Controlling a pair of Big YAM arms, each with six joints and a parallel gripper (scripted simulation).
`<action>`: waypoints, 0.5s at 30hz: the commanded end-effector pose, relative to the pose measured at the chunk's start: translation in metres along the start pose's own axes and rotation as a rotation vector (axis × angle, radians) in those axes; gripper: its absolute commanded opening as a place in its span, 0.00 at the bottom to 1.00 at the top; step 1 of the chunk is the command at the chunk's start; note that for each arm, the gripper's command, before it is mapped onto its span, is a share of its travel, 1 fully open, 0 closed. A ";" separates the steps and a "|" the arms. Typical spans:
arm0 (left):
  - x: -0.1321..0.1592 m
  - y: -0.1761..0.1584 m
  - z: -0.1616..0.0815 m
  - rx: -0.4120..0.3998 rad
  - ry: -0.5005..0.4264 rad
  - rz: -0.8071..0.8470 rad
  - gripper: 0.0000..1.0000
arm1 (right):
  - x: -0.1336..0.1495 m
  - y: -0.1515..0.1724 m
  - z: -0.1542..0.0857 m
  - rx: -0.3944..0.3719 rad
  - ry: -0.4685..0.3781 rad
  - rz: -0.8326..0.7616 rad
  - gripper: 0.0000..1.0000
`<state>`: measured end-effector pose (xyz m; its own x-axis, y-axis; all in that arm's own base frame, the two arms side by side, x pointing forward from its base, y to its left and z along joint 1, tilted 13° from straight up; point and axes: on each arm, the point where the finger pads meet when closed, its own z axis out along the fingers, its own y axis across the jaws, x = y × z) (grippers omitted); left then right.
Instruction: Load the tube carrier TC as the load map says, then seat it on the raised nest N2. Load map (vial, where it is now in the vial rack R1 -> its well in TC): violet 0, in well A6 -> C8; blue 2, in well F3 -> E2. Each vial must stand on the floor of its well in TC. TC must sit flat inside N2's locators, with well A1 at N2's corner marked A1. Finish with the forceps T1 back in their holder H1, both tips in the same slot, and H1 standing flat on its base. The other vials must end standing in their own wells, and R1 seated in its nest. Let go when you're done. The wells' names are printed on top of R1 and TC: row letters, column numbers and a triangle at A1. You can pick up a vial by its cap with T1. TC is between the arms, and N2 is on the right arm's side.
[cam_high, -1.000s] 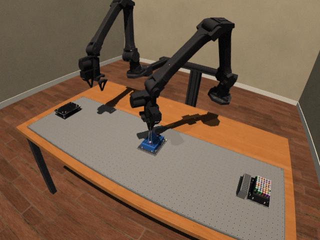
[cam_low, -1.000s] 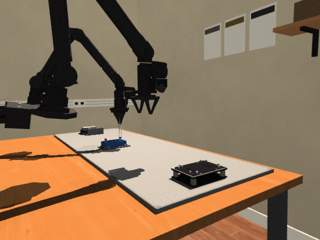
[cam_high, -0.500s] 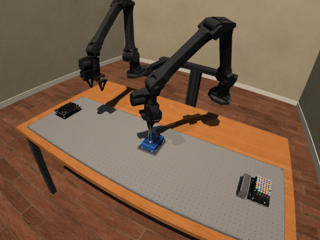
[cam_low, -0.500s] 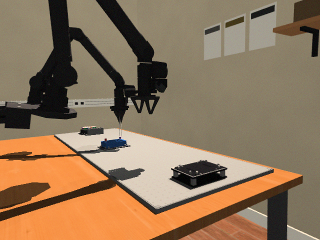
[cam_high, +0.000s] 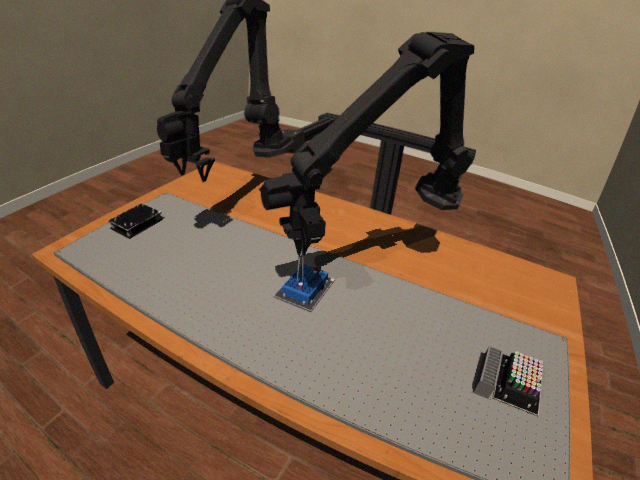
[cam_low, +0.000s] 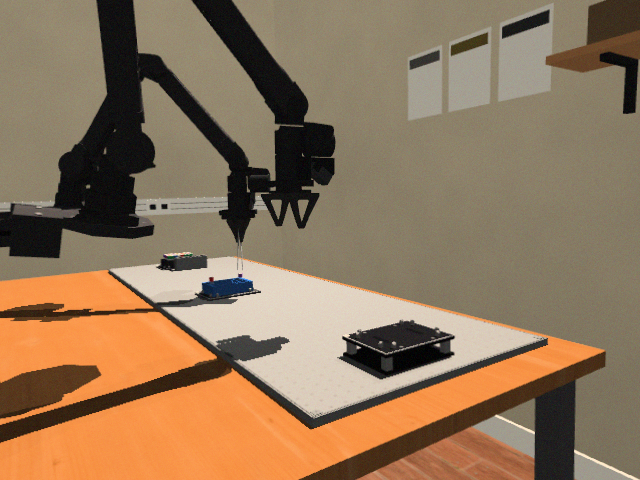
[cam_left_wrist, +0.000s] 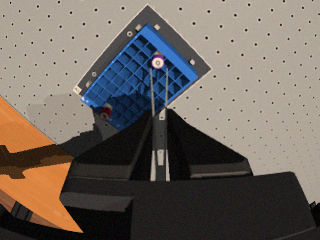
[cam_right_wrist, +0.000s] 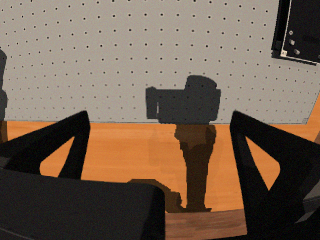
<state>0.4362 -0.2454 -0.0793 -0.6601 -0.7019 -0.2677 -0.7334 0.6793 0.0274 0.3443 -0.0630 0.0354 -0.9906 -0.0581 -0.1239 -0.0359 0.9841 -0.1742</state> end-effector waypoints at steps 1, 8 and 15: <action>-0.003 -0.006 -0.017 0.021 0.001 -0.006 0.11 | -0.033 -0.010 -0.019 0.015 -0.078 0.031 1.00; -0.001 0.001 -0.018 0.011 0.004 -0.003 0.11 | -0.033 -0.010 -0.019 0.015 -0.078 0.031 1.00; -0.002 -0.004 -0.021 0.016 0.005 -0.004 0.11 | -0.033 -0.010 -0.019 0.015 -0.078 0.031 1.00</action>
<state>0.4351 -0.2454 -0.0705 -0.6601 -0.7031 -0.2644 -0.7333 0.6794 0.0241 0.3443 -0.0630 0.0354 -0.9906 -0.0581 -0.1239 -0.0359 0.9841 -0.1742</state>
